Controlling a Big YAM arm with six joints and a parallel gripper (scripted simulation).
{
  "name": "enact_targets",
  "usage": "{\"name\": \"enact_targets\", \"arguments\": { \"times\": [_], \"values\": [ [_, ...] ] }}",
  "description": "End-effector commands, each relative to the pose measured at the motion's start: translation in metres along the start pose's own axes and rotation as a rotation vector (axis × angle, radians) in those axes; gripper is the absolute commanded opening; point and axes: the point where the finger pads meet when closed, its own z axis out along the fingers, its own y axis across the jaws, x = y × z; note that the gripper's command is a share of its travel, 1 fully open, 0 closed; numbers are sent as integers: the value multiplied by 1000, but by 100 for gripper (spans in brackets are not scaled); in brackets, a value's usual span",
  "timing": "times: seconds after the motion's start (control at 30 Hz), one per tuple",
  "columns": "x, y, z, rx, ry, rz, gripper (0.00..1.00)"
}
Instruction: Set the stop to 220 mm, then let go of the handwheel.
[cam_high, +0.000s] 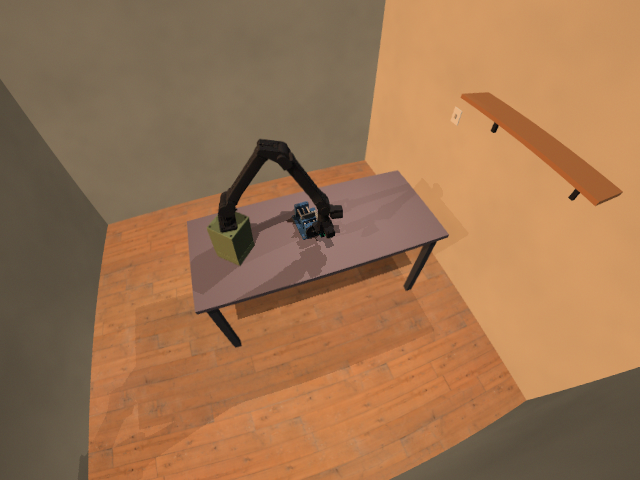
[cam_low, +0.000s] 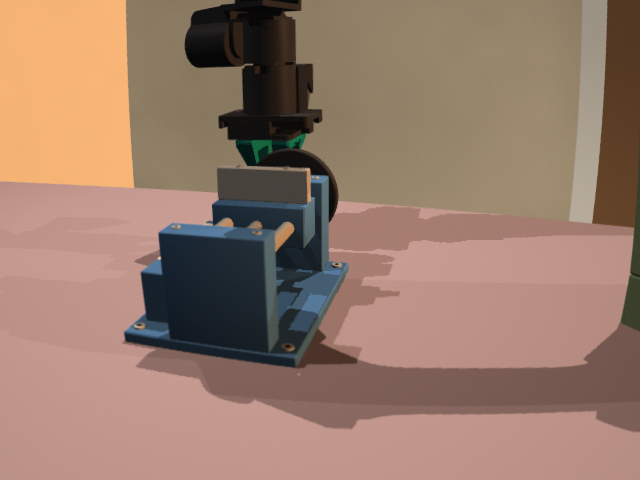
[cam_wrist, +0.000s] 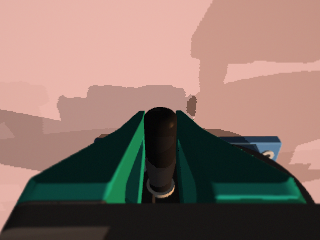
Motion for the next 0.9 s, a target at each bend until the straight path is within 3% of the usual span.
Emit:
{"name": "enact_targets", "arguments": {
  "times": [0.0, 0.03, 0.07, 0.13, 0.4, 0.6, 0.63, 0.87],
  "values": [
    [-7, -1, 16, -14, -6, 0, 6],
    [-7, -1, 16, -14, -6, 0, 6],
    [-12, 14, 12, -42, -15, 1, 6],
    [-9, 2, 17, -23, -10, 1, 6],
    [-7, -6, 21, -13, -7, 0, 6],
    [-7, -10, 25, -13, -7, 0, 6],
    [-10, -1, 22, -30, -13, 1, 6],
    [-7, -11, 27, -15, -9, 0, 6]
  ]
}}
